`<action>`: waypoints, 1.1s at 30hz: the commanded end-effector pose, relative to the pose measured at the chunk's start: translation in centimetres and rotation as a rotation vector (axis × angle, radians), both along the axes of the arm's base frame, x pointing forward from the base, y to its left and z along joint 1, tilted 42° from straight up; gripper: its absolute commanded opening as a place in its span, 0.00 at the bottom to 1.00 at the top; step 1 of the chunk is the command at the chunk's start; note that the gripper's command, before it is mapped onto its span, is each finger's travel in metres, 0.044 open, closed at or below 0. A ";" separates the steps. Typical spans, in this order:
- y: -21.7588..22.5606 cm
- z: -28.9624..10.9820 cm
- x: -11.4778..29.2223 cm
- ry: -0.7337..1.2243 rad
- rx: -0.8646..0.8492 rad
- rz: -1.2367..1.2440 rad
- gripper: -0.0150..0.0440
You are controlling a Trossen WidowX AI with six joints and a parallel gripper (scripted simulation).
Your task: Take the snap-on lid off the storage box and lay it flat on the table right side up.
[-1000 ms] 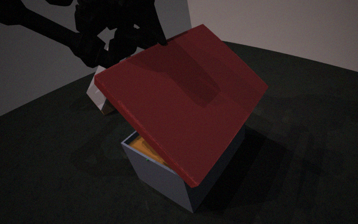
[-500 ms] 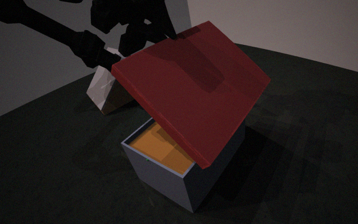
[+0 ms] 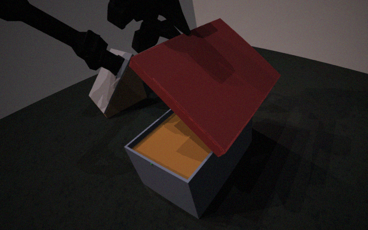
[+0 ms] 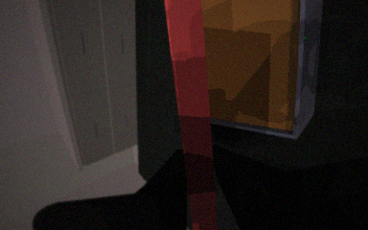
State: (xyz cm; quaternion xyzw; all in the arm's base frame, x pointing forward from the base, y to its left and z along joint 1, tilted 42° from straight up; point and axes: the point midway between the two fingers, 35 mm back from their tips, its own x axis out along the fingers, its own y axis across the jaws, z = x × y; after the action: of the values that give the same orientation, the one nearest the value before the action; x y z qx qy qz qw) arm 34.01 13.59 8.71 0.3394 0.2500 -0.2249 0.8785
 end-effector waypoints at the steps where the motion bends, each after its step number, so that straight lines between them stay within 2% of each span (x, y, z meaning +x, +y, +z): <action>1: 0.8 -0.4 -0.3 -0.008 0.006 0.004 0.25; 33: 5.2 -4.3 -2.9 -0.007 0.010 0.004 0.25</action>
State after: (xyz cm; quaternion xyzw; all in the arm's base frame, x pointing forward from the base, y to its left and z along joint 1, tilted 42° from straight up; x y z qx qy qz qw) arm 31.22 17.95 4.36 0.3379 0.2529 -0.2259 0.8779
